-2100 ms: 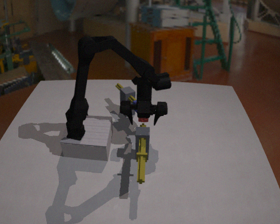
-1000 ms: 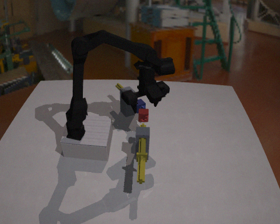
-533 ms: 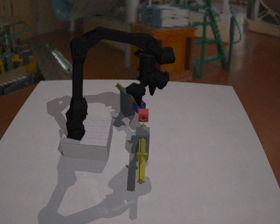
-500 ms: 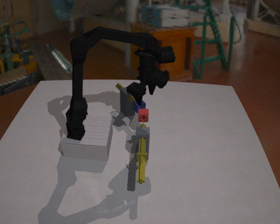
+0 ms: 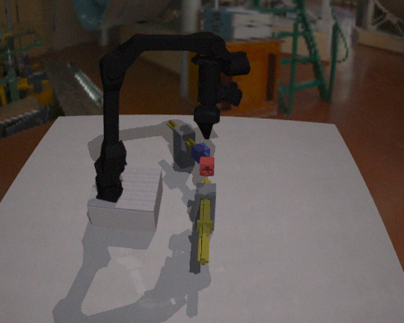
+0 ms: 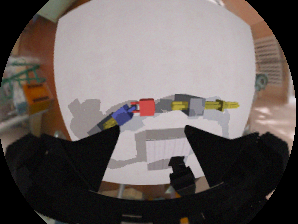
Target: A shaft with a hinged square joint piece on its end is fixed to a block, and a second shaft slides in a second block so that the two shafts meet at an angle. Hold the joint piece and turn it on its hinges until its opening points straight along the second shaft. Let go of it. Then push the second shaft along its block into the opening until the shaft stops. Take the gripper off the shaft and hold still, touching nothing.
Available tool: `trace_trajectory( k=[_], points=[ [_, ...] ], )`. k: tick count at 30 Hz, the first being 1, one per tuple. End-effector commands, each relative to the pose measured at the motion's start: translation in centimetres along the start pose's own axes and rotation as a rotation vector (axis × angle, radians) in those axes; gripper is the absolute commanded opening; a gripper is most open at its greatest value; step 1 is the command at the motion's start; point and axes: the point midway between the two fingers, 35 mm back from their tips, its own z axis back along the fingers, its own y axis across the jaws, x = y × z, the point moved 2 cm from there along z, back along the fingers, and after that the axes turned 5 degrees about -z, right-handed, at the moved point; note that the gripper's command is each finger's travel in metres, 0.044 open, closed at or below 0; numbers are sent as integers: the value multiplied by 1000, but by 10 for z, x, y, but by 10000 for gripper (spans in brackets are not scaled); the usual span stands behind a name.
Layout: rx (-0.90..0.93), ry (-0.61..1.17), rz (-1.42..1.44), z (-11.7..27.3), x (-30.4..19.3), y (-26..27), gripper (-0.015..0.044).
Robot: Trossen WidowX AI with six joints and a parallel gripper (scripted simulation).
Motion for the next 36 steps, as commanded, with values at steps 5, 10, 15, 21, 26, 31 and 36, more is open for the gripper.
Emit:
trace_trajectory(
  k=[5,10,15,21,26,31,36],
  points=[
    [-7,-6,52,6,-1,-1,440],
    [9,11,-13,1,0,-3,440],
    [48,48,-176,-7,4,-15,440],
    [93,94,-373,-16,8,-28,440],
    [130,134,-533,-23,10,-39,440],
    [166,175,-692,-30,12,-50,440],
    [201,218,-850,-36,14,-61,440]
  ],
)
